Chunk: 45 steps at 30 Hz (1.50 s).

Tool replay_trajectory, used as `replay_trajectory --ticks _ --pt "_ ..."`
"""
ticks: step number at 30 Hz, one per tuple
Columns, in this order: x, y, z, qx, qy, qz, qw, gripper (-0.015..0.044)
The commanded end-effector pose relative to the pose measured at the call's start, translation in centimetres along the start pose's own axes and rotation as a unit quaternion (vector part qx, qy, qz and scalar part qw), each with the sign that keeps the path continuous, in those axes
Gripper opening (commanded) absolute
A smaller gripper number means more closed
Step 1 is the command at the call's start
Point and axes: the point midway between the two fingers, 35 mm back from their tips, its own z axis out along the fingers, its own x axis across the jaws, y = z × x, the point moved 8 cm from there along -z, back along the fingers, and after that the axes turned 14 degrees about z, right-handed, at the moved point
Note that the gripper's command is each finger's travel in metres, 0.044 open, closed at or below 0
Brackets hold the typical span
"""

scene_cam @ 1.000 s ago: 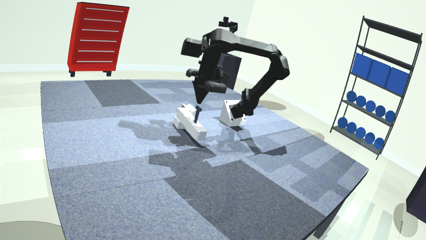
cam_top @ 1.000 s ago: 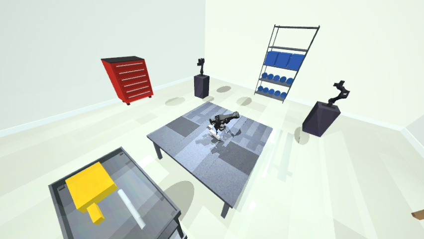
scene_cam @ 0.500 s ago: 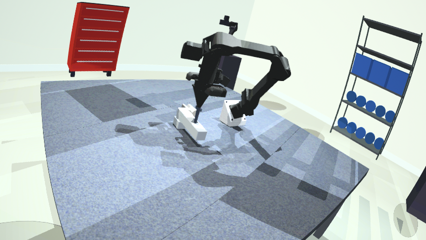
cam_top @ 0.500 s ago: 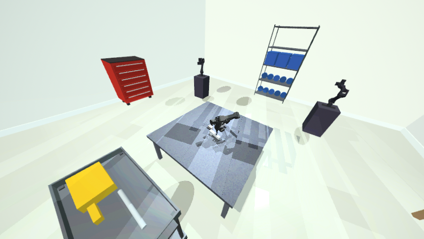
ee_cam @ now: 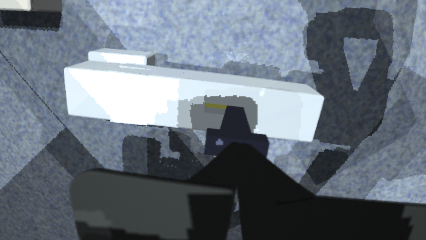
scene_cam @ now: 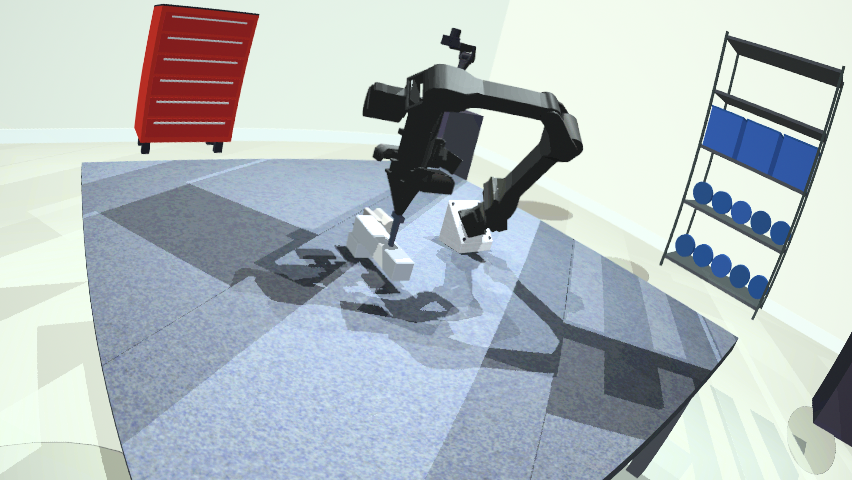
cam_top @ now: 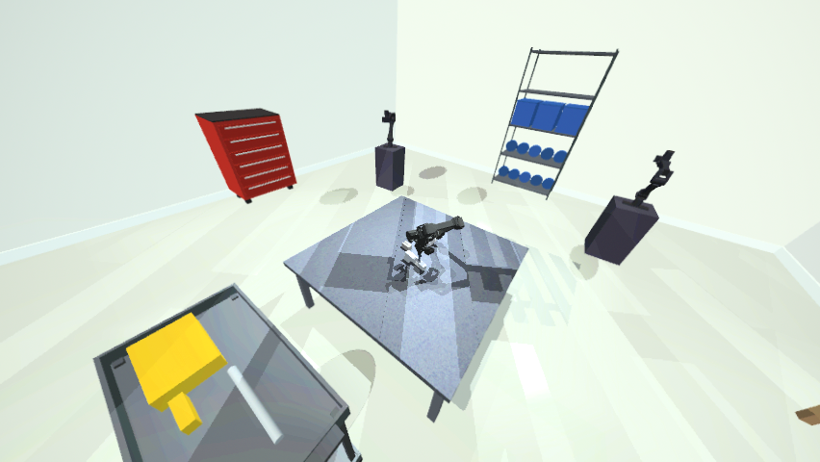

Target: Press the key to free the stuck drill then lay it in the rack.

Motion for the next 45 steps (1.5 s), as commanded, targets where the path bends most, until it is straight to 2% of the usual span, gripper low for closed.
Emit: replay_trajectory --ticks 1,45 --pt "0.2 0.2 0.2 -0.006 -0.001 0.002 1.000 0.0000" --pt "0.1 0.4 1.2 -0.006 -0.001 0.002 1.000 0.0000"
